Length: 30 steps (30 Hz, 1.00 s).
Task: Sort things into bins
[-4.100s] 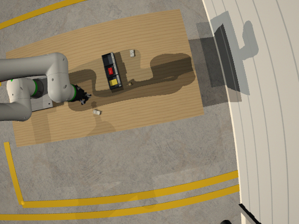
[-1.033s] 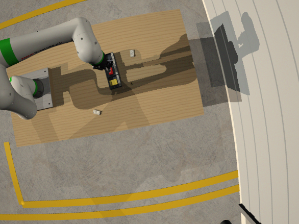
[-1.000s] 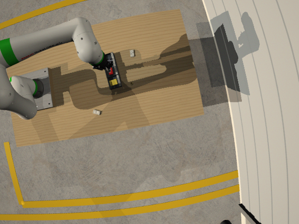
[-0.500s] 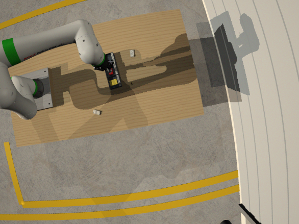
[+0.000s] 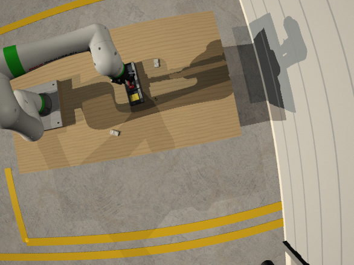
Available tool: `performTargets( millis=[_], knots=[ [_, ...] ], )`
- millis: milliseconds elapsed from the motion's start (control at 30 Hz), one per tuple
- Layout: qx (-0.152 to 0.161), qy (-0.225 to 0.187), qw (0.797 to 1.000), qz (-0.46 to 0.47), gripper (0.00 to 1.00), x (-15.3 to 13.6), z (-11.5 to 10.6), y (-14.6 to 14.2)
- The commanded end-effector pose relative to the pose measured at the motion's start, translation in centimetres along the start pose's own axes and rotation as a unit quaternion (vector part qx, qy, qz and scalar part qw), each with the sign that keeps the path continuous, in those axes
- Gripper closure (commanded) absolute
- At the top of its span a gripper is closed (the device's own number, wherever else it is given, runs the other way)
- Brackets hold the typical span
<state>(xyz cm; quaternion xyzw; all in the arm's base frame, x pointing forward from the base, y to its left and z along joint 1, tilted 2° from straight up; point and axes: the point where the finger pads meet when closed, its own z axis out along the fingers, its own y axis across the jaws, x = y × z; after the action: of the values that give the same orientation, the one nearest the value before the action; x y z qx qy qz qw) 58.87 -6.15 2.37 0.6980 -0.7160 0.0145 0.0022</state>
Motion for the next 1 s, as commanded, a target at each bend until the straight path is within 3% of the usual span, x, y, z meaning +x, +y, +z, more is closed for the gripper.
performTargets(
  millis=[0, 433, 700, 900, 967],
  knots=[
    [0.000, 0.000, 1.000, 0.000, 0.77, 0.0, 0.0, 0.0],
    [0.000, 0.000, 1.000, 0.000, 0.77, 0.0, 0.0, 0.0],
    [0.000, 0.000, 1.000, 0.000, 0.77, 0.0, -2.7, 0.0],
    [0.000, 0.000, 1.000, 0.000, 0.77, 0.0, -2.7, 0.0],
    [0.000, 0.000, 0.999, -0.050, 0.73, 1.2, -2.8, -1.2]
  ],
)
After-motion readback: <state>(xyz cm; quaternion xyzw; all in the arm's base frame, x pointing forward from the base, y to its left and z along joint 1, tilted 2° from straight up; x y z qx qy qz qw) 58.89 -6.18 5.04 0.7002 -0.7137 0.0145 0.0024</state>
